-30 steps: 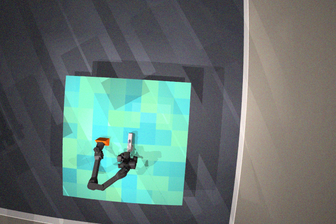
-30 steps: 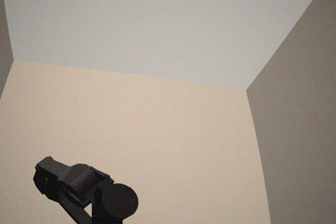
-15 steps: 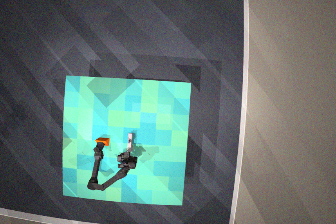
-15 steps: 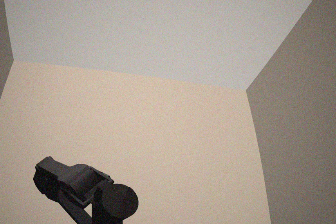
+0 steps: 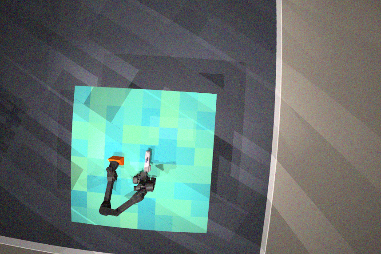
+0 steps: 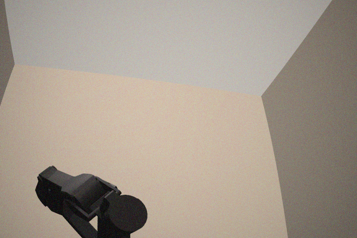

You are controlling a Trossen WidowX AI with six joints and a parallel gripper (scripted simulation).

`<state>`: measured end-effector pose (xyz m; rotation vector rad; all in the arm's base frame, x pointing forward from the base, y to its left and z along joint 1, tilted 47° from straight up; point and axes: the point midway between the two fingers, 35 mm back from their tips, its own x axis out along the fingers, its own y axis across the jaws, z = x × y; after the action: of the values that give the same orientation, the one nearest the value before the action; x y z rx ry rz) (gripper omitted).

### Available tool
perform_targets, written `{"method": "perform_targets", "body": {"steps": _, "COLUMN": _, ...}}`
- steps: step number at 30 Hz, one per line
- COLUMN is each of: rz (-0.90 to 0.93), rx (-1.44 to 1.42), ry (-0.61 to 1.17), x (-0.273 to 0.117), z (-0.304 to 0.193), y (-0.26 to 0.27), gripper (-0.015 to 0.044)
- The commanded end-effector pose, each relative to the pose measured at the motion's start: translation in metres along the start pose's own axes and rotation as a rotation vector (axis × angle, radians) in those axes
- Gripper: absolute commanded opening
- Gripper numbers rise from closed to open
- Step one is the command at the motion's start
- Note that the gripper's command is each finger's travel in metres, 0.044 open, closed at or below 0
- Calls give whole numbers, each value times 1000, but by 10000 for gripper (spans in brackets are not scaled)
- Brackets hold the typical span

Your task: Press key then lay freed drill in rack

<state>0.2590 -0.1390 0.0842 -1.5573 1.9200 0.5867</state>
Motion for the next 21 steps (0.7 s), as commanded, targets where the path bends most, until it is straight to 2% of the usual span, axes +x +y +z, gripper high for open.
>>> {"method": "perform_targets", "body": {"steps": 1, "rz": 0, "rx": 0, "ry": -4, "x": -2, "z": 0, "y": 0, "gripper": 0}}
{"method": "perform_targets", "body": {"steps": 21, "rz": 0, "rx": 0, "ry": -4, "x": -2, "z": -7, "y": 0, "gripper": 0}}
